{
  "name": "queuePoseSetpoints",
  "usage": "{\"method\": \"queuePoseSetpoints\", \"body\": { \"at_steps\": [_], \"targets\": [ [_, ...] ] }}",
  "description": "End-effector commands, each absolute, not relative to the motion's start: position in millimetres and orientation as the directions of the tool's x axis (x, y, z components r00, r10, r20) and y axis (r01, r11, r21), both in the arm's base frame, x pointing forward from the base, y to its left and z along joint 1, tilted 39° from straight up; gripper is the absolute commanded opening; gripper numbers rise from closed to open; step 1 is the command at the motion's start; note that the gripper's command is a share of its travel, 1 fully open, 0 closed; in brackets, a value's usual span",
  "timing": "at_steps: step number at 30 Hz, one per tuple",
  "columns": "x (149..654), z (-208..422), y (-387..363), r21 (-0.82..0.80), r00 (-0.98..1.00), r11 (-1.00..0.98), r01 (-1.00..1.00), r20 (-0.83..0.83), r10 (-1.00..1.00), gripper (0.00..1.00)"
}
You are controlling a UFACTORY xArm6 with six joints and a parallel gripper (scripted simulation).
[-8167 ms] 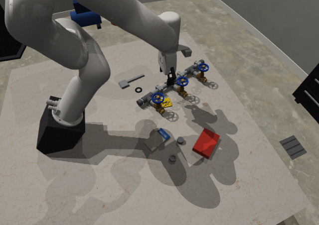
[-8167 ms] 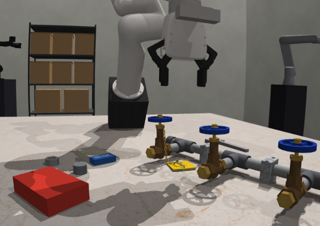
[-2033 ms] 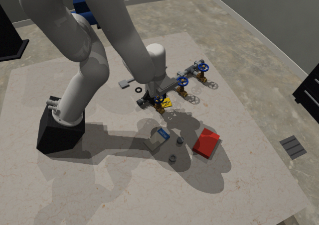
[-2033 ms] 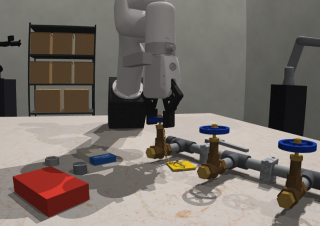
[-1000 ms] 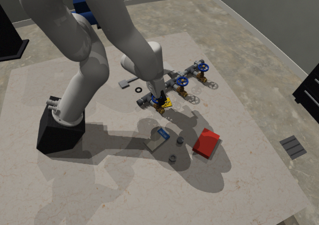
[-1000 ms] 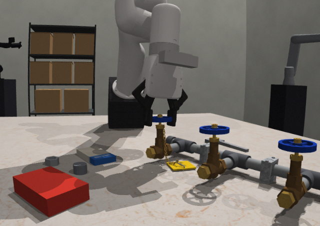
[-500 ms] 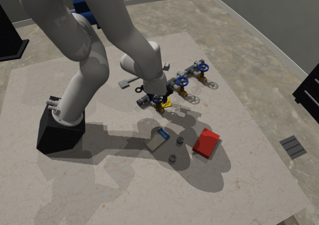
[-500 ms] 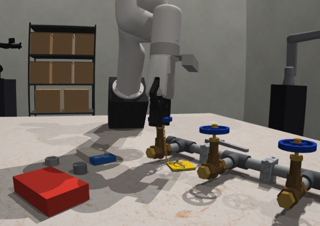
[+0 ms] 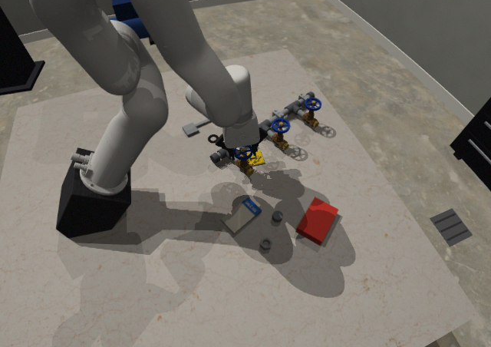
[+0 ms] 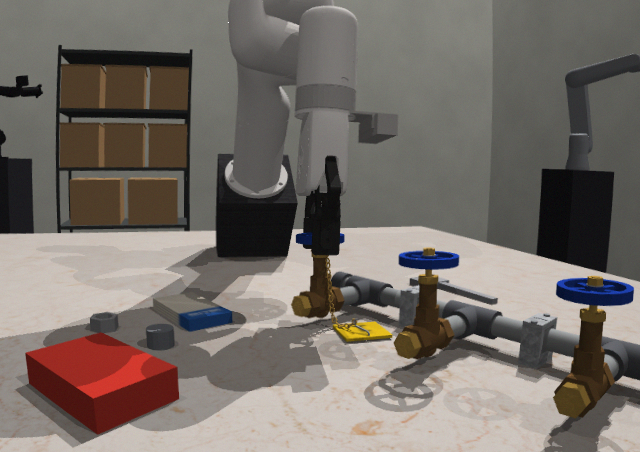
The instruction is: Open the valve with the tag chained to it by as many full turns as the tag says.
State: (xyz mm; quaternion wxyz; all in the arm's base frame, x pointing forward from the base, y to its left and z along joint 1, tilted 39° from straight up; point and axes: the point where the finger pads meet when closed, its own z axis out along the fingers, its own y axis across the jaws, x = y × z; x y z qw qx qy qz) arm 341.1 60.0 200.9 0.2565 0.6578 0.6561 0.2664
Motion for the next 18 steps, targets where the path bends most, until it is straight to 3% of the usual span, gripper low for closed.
{"method": "queuePoseSetpoints", "body": {
  "at_steps": [1,13,14,18],
  "targets": [
    [341.4,201.9,59.8,0.665,-0.072,0.039,0.746,0.023,0.997,0.00],
    [341.4,201.9,59.8,0.665,-0.075,0.042,0.745,0.021,0.997,0.00],
    [341.4,201.9,59.8,0.665,-0.075,0.042,0.745,0.021,0.997,1.00],
    [341.4,201.9,59.8,0.665,-0.075,0.042,0.745,0.021,0.997,1.00]
  ]
}}
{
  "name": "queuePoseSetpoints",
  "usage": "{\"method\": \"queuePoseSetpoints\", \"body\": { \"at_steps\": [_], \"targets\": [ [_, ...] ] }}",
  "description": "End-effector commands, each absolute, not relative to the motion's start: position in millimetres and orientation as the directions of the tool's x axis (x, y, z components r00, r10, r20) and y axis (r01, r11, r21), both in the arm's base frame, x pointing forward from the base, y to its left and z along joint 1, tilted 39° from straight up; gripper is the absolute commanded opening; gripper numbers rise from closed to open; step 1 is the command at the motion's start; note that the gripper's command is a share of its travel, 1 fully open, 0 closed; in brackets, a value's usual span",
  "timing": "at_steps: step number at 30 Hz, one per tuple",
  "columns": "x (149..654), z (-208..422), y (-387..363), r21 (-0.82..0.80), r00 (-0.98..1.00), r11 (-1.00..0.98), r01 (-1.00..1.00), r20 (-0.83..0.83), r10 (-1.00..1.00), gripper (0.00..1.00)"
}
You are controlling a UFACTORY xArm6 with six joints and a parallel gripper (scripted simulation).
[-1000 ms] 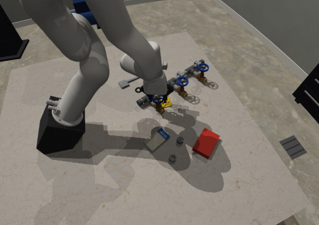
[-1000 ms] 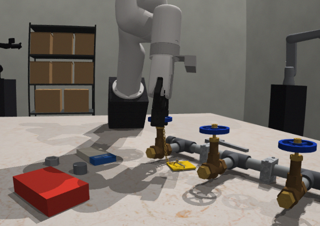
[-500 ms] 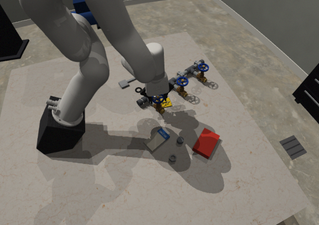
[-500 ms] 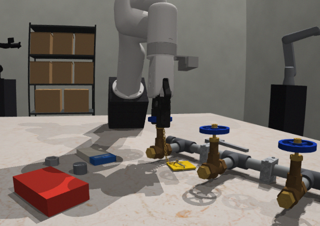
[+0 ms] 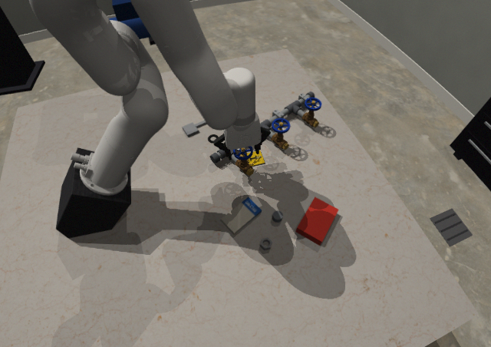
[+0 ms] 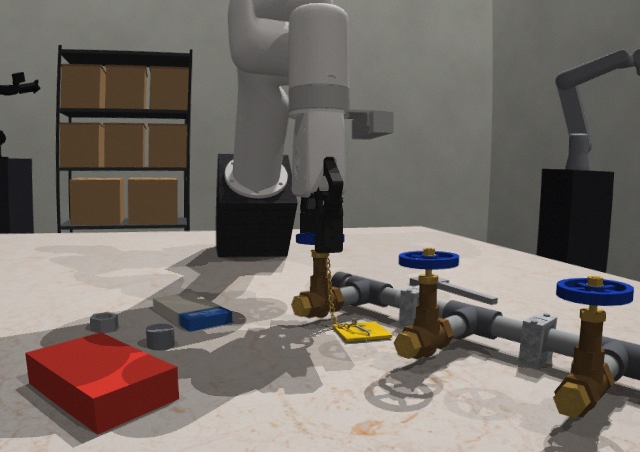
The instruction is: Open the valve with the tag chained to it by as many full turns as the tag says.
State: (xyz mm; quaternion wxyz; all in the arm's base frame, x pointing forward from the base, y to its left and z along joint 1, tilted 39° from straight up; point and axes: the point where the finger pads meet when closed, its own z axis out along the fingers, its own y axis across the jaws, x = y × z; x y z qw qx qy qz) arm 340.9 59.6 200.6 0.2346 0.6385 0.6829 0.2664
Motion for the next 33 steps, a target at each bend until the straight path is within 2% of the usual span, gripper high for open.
{"method": "queuePoseSetpoints", "body": {
  "at_steps": [1,24,33],
  "targets": [
    [341.4,201.9,59.8,0.665,-0.075,0.042,0.745,0.021,0.997,1.00],
    [341.4,201.9,59.8,0.665,-0.070,0.036,0.746,0.025,0.997,1.00],
    [341.4,201.9,59.8,0.653,0.049,-0.122,0.747,0.130,0.990,1.00]
  ]
}}
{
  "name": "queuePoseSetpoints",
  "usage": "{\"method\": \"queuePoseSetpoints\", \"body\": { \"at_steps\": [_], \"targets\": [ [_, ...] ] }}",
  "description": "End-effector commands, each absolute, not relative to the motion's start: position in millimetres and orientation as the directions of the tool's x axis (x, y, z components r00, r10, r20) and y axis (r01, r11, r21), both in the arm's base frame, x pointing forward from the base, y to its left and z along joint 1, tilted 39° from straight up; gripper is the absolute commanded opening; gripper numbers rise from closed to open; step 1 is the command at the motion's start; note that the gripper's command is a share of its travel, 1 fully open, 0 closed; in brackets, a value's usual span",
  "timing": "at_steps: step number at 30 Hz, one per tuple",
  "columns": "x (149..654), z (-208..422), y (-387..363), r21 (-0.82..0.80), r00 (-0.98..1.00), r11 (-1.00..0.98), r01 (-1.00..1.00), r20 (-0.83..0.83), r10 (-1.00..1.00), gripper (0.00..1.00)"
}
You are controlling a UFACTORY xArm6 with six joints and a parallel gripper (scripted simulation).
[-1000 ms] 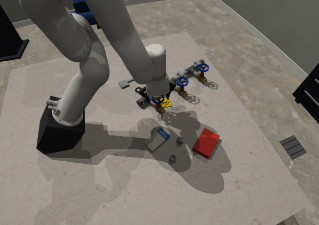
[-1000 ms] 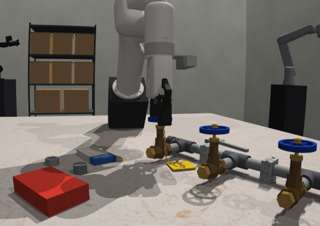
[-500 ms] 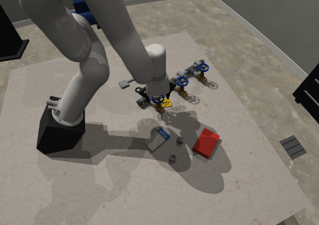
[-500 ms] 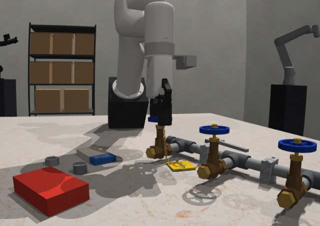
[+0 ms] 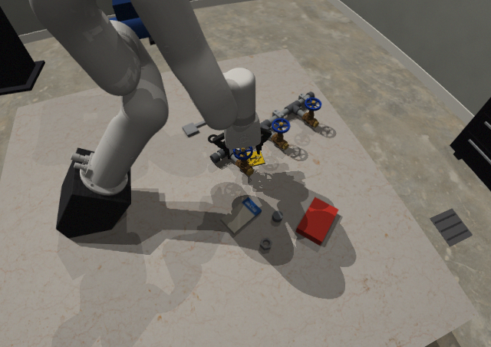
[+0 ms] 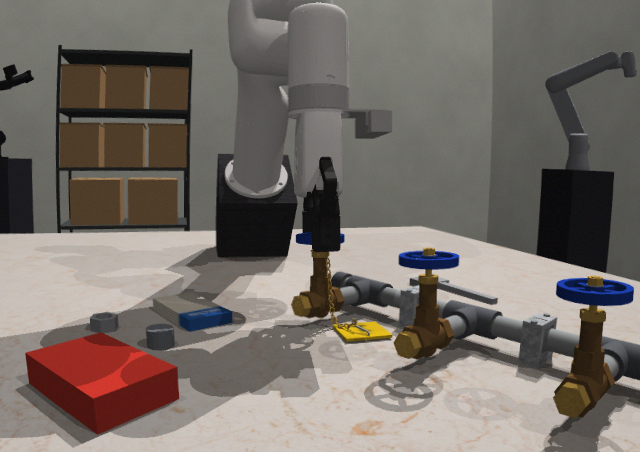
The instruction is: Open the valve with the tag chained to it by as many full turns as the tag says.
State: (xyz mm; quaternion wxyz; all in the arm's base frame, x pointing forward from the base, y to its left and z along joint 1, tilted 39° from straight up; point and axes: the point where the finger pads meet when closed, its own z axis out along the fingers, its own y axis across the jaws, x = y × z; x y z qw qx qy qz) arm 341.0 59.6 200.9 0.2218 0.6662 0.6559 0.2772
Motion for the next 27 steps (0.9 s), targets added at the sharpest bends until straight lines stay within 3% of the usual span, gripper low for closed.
{"method": "queuePoseSetpoints", "body": {
  "at_steps": [1,5,10,17,22,23,27],
  "targets": [
    [341.4,201.9,59.8,0.648,0.075,-0.157,0.745,0.153,0.985,1.00],
    [341.4,201.9,59.8,0.633,0.137,-0.239,0.736,0.206,0.969,1.00],
    [341.4,201.9,59.8,0.554,0.331,-0.492,0.672,0.370,0.868,1.00],
    [341.4,201.9,59.8,0.361,0.560,-0.789,0.498,0.561,0.610,1.00],
    [341.4,201.9,59.8,0.259,0.630,-0.877,0.406,0.616,0.473,1.00],
    [341.4,201.9,59.8,0.163,0.685,-0.939,0.302,0.648,0.333,1.00],
    [341.4,201.9,59.8,0.026,0.726,-0.984,0.178,0.672,0.149,1.00]
  ]
}}
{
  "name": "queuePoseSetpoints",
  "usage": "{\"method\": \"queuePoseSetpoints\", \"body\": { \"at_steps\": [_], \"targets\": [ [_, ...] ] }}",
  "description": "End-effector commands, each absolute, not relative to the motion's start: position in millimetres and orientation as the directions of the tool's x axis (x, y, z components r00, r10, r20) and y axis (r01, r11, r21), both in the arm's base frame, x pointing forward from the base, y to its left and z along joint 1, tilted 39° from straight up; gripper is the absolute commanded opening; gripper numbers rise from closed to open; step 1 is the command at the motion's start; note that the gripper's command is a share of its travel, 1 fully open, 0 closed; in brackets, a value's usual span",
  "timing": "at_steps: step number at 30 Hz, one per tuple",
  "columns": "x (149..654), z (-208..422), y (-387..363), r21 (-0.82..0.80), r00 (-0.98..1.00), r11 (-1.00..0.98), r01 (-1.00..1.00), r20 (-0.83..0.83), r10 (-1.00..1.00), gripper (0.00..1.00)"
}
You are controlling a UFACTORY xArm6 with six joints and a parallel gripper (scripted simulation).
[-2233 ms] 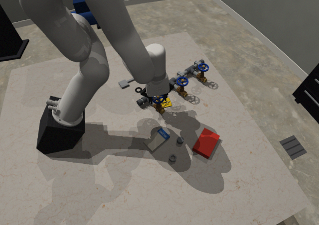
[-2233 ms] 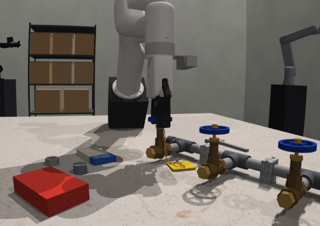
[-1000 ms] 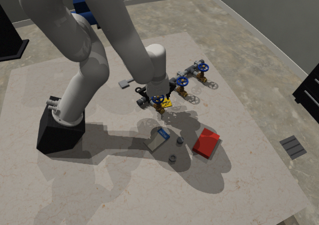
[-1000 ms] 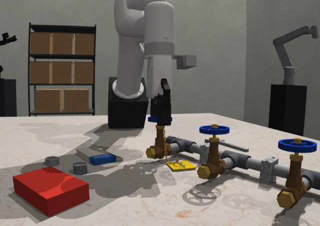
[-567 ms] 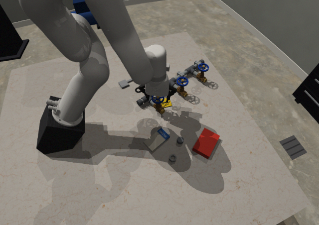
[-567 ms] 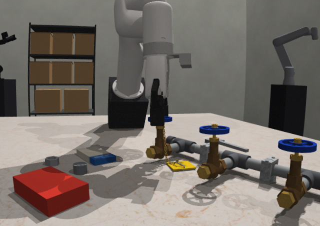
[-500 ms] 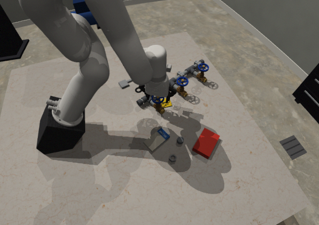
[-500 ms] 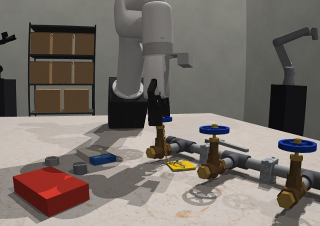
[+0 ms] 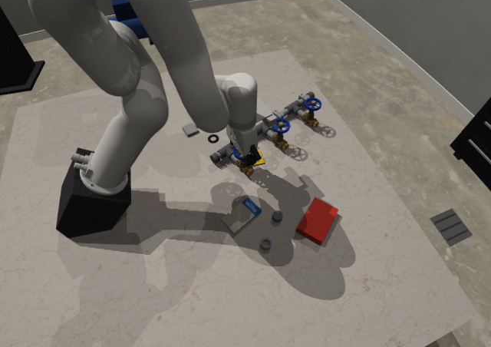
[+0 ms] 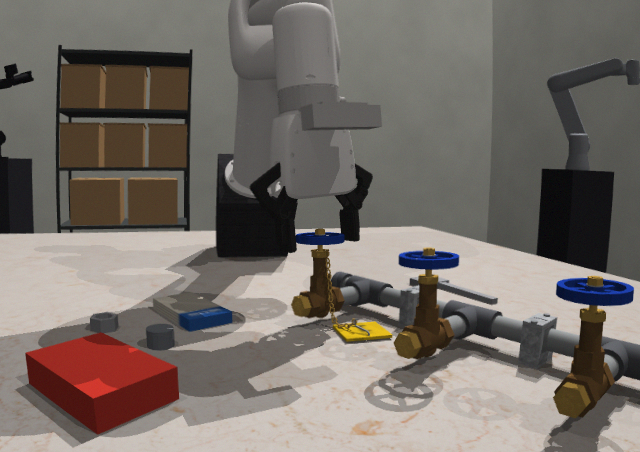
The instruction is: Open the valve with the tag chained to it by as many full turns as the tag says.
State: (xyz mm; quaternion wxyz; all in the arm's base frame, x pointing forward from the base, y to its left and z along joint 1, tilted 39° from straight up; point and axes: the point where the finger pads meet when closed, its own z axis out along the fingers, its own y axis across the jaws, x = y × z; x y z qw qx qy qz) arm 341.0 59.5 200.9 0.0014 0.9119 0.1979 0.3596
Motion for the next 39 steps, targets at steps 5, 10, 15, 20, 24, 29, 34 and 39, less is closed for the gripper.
{"method": "queuePoseSetpoints", "body": {
  "at_steps": [5,10,15,20,24,29,34,39],
  "targets": [
    [341.4,201.9,59.8,-0.166,0.745,-0.986,-0.010,0.656,-0.118,1.00],
    [341.4,201.9,59.8,-0.345,0.715,-0.918,-0.198,0.589,-0.376,1.00],
    [341.4,201.9,59.8,-0.477,0.648,-0.802,-0.359,0.492,-0.582,1.00],
    [341.4,201.9,59.8,-0.590,0.534,-0.626,-0.510,0.354,-0.768,1.00],
    [341.4,201.9,59.8,-0.645,0.415,-0.459,-0.611,0.234,-0.880,1.00],
    [341.4,201.9,59.8,-0.662,0.312,-0.330,-0.672,0.151,-0.938,1.00],
    [341.4,201.9,59.8,-0.659,0.203,-0.215,-0.721,0.095,-0.975,1.00],
    [341.4,201.9,59.8,-0.659,0.203,-0.215,-0.721,0.095,-0.975,1.00]
  ]
}}
